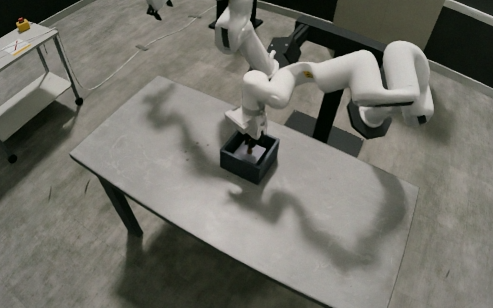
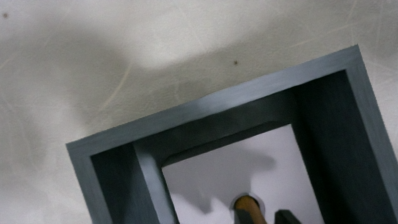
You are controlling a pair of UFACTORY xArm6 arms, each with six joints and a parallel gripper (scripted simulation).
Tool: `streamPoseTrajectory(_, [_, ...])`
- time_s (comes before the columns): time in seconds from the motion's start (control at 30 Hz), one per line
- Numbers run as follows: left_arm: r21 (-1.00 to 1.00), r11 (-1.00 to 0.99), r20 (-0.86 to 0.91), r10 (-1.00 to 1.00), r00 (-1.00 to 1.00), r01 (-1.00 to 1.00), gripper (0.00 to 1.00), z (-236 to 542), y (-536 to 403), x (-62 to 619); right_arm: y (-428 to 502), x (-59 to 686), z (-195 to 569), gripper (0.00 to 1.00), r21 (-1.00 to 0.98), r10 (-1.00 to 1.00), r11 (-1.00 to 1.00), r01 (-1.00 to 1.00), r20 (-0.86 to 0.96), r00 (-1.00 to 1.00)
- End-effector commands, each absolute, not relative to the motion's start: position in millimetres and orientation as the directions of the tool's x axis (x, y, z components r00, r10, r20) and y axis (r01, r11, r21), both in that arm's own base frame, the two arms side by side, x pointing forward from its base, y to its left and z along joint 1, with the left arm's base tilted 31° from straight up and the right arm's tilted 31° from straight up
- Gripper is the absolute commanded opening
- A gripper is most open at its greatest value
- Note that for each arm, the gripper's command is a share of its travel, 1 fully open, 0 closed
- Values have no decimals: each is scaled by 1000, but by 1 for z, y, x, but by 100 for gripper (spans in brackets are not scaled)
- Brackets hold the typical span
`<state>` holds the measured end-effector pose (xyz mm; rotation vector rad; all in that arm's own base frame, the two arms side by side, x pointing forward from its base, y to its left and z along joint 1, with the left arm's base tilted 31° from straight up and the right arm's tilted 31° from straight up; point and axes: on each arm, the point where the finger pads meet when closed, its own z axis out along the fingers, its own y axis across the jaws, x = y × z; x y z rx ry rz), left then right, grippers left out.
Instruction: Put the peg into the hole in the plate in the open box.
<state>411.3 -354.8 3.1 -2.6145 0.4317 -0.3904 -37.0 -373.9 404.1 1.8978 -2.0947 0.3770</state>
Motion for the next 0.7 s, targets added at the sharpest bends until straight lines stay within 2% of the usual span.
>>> streamPoseTrajectory(0.0, [-479, -846, 199, -364, 910, -233, 0, 4, -356, 411, -374, -37, 405, 100, 0, -919, 99, -995, 384, -91])
streamPoseTrajectory(0.67, [-479, -846, 199, -364, 910, -233, 0, 0, -354, 413, -374, -37, 405, 100, 0, -919, 99, -995, 384, -91])
